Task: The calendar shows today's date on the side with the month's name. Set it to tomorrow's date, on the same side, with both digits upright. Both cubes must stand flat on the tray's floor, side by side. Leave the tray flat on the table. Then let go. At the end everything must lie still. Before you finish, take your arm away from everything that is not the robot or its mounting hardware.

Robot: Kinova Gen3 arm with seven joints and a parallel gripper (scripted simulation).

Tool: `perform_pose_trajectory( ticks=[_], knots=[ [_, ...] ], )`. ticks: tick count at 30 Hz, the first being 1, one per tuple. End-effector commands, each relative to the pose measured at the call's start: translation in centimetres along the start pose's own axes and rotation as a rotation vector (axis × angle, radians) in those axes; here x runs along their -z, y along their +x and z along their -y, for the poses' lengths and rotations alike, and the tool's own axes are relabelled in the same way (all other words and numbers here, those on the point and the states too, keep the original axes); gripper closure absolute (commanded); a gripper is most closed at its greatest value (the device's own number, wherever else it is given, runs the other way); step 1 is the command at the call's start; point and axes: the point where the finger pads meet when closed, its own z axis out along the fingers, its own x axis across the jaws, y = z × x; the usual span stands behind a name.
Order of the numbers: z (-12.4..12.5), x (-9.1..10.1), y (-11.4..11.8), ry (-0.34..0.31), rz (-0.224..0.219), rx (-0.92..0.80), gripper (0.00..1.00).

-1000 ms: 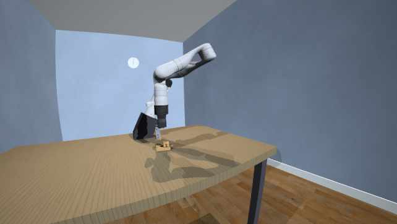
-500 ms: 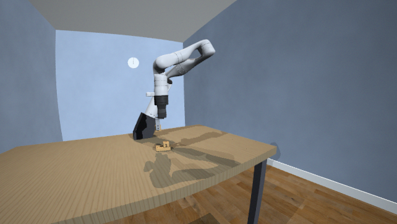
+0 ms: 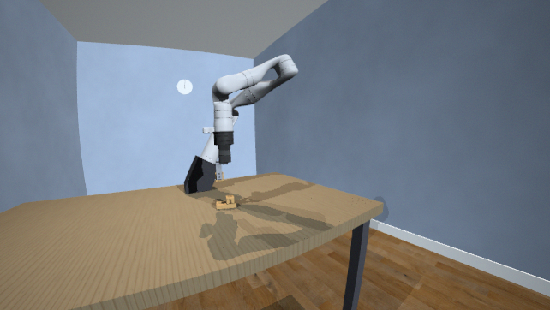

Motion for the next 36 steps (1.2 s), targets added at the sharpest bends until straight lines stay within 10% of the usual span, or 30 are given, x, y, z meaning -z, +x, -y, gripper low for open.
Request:
perform_pose_trajectory(
  ticks=[1, 36],
  knots=[
    [-0.1, 0.0, -0.1, 0.0, 0.002, -0.004, 0.4],
    [-9.5, -0.5, 0.7, 0.011, 0.008, -0.533, 0.4]
  ],
)
